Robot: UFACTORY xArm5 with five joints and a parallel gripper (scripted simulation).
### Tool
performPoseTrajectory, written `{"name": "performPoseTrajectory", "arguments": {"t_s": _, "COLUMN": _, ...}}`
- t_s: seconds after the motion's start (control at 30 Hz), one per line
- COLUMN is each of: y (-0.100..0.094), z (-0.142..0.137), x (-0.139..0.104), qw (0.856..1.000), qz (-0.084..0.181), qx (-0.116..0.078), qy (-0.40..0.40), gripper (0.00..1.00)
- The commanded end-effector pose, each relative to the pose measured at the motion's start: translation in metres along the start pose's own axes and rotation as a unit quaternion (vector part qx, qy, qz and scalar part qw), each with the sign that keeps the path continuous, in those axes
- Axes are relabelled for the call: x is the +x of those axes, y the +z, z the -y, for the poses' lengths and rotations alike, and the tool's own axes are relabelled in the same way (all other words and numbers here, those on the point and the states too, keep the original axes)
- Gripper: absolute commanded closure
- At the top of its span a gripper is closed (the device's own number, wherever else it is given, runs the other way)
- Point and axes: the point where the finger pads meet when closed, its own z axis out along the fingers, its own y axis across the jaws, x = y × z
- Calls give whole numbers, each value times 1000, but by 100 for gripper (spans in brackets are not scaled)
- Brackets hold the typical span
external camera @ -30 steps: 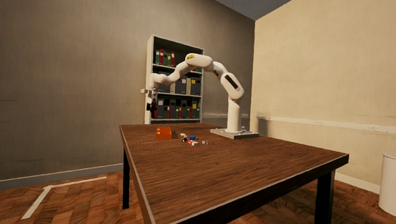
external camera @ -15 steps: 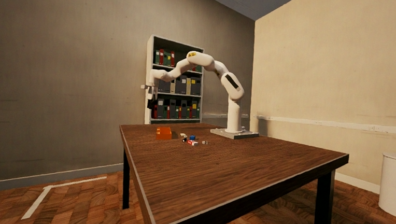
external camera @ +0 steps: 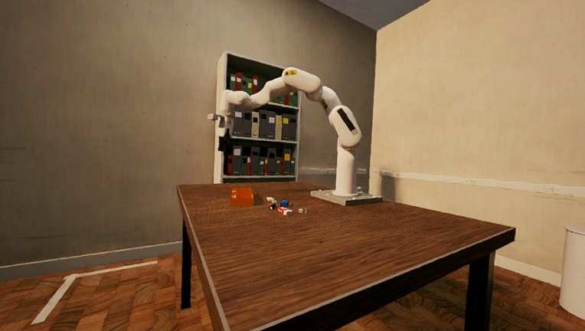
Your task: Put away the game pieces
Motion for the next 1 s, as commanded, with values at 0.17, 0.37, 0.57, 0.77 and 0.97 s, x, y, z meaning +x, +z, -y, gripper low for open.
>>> {"name": "performPoseTrajectory", "arguments": {"t_s": 0.17, "y": -19, "z": 51, "x": 16, "qw": 1000, "qz": 0, "qx": 6, "qy": 7, "gripper": 91}}
{"name": "performPoseTrajectory", "arguments": {"t_s": 0.37, "y": -26, "z": 75, "x": 19, "qw": 1000, "qz": 3, "qx": 14, "qy": 13, "gripper": 91}}
{"name": "performPoseTrajectory", "arguments": {"t_s": 0.57, "y": -34, "z": 106, "x": 23, "qw": 1000, "qz": 8, "qx": 21, "qy": 19, "gripper": 91}}
{"name": "performPoseTrajectory", "arguments": {"t_s": 0.77, "y": -44, "z": 145, "x": 25, "qw": 1000, "qz": 8, "qx": 21, "qy": 19, "gripper": 91}}
{"name": "performPoseTrajectory", "arguments": {"t_s": 0.97, "y": -50, "z": 169, "x": 23, "qw": 999, "qz": 13, "qx": 27, "qy": 25, "gripper": 91}}
